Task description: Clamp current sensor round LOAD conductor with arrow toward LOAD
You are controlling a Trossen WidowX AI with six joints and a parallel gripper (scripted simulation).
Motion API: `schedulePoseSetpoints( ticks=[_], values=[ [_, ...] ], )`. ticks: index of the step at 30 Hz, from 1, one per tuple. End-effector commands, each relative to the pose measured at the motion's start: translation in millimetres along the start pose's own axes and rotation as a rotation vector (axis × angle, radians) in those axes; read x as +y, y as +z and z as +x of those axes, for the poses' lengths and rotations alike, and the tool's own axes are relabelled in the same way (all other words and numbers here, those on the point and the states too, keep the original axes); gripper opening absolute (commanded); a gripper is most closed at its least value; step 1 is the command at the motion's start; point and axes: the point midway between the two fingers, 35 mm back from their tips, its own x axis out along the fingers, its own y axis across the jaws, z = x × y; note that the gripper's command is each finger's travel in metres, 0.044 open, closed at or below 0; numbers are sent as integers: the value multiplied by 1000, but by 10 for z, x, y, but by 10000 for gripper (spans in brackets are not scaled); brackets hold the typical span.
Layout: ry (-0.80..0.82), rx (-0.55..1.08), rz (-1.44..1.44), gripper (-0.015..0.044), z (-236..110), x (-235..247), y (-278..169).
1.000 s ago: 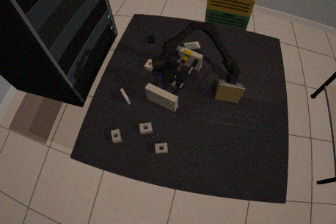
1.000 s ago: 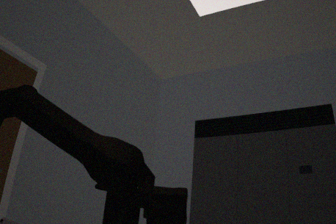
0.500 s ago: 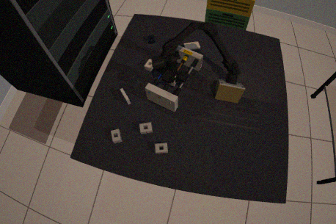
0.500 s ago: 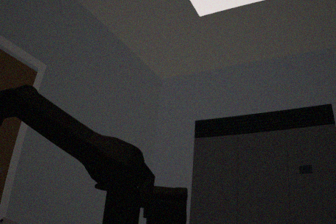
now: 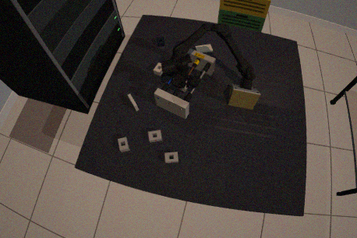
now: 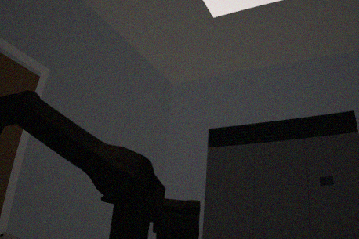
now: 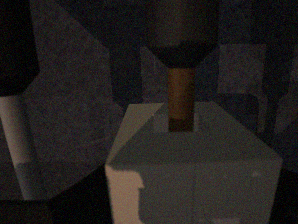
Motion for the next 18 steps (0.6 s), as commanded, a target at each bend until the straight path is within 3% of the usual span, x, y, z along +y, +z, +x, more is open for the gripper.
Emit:
schedulePoseSetpoints(
  ticks=[1, 2, 12, 18],
  values=[
    [0, 0, 0, 0, 29, -1, -2],
    [0, 0, 0, 0, 43, -2, -2],
    [0, 0, 0, 262, 4, 3, 2],
    [0, 0, 0, 273, 4, 3, 2]
  ],
)
